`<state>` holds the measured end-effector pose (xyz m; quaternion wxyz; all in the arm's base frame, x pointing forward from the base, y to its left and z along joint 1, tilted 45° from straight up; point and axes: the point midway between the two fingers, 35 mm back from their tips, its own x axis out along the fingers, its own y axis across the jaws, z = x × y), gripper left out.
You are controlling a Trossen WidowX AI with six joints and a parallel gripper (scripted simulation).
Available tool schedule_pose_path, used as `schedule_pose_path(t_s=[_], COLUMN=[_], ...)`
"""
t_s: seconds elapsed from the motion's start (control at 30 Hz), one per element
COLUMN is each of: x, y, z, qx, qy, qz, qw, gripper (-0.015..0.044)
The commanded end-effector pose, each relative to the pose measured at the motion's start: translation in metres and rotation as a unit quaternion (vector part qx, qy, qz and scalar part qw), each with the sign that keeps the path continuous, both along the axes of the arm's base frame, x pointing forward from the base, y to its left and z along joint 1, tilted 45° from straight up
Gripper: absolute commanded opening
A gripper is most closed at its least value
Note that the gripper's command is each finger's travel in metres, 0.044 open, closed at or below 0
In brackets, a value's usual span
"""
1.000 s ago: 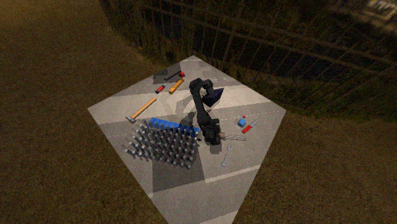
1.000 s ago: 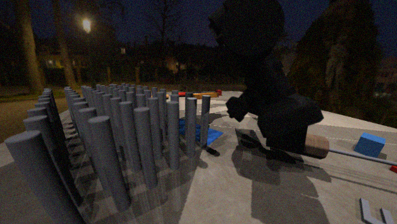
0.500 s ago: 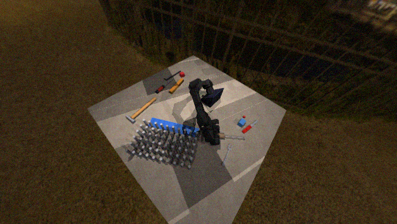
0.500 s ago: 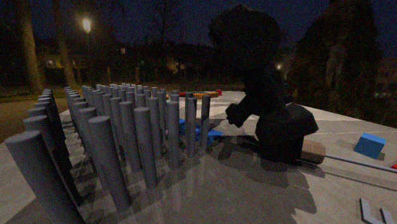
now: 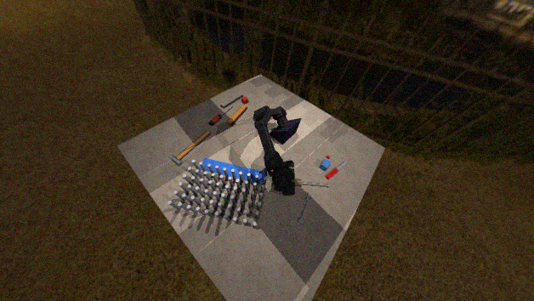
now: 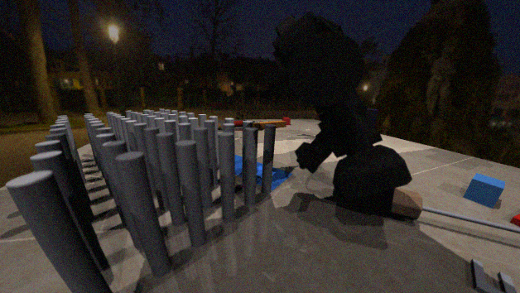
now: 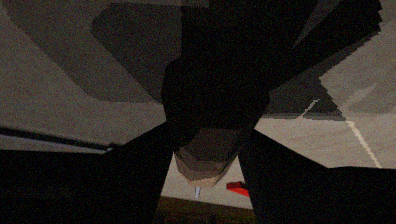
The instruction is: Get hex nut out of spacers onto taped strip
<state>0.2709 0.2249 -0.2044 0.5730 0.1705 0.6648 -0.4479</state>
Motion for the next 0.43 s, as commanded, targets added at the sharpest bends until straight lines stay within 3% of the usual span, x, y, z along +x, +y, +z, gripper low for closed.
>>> schedule_pose_path(t_s=[0.0,0.4], x=[-0.0001,-0.0001], y=[0.0014,0.0014], z=[0.0006,0.0006], qx=[0.0,0.0], qy=[0.0,0.0], qz=[0.001,0.001], qw=[1.0,1.0], gripper=[0.0131,0.044])
